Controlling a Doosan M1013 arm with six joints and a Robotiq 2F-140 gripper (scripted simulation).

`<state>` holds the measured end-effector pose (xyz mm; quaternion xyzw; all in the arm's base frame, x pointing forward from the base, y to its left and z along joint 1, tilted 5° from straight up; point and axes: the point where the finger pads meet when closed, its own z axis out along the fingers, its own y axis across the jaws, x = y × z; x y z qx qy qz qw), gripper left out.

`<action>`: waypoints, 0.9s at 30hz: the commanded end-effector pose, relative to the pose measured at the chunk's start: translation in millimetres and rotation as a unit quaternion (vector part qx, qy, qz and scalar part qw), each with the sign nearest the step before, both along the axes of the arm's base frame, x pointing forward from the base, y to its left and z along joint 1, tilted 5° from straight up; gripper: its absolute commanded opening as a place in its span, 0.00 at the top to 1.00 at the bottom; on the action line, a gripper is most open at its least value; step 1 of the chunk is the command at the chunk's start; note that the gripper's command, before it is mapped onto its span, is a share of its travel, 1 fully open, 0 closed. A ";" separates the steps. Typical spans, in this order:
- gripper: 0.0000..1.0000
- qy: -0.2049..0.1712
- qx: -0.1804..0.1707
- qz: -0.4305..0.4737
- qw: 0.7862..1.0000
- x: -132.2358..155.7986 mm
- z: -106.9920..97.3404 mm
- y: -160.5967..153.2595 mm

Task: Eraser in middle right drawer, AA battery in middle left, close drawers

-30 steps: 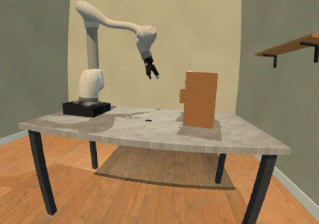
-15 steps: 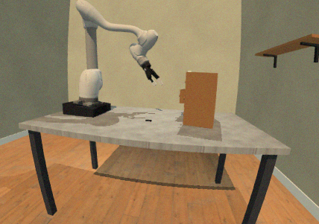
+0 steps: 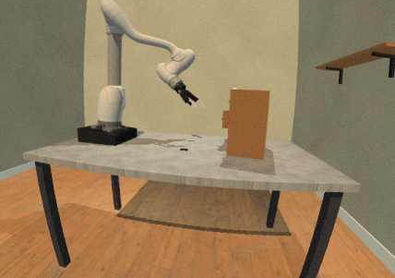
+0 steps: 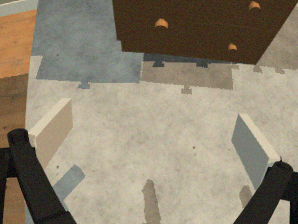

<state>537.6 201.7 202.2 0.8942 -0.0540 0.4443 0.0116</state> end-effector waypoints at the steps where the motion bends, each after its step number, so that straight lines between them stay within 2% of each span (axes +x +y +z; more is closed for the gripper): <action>1: 0.00 -0.053 -0.007 -0.004 0.999 3.4 -9.1 -1.9; 3: 0.00 -0.069 -0.009 -0.004 0.998 6.2 -11.2 -1.7; 5: 0.00 -0.069 -0.009 -0.004 0.998 6.2 -11.2 -1.7; 18: 0.00 -0.163 -0.019 -0.006 0.986 23.3 -25.4 -3.2; 27: 0.00 -0.184 -0.021 -0.007 0.983 27.2 -28.7 -3.7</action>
